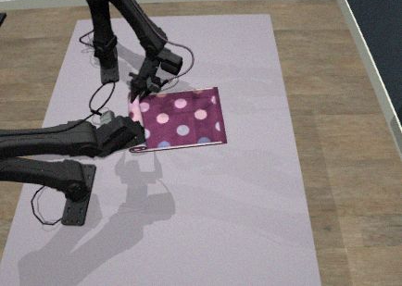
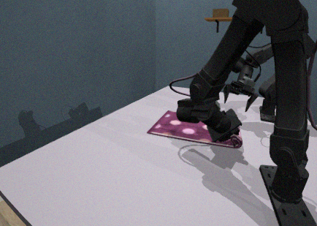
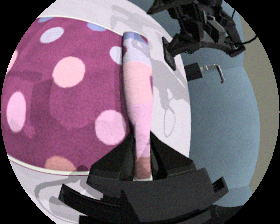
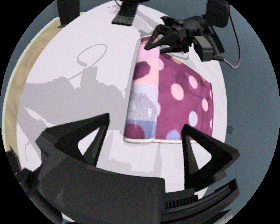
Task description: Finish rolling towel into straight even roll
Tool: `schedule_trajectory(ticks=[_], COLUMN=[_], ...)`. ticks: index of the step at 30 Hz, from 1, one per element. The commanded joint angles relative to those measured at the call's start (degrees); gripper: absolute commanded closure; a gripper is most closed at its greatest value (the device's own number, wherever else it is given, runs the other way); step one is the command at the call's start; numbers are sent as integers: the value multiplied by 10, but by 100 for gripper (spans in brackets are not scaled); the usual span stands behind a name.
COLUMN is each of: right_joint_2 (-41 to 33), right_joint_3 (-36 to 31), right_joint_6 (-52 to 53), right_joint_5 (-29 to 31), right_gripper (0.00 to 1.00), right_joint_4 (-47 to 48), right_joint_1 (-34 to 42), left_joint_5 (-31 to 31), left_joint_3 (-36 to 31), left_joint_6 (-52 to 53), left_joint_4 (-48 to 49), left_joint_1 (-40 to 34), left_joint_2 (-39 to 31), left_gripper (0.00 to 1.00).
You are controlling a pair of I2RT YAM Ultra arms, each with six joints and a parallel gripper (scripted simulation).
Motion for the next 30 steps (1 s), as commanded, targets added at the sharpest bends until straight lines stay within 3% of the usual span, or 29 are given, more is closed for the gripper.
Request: schedule_trajectory(ticks=[1,15,30], right_joint_2=[-13,43,108], right_joint_3=[-7,-2,-88], right_joint_6=[20,-46,-42], right_joint_5=[11,-18,-16], right_gripper=[2,2,2], right_joint_4=[35,51,203], right_joint_1=[10,-12,-8], left_joint_5=[12,12,12], left_joint_3=[19,12,12], left_joint_6=[24,28,28], left_joint_4=[-34,-7,-8], left_joint_1=[4,4,4], left_joint_2=[8,31,31], left_gripper=[82,82,82])
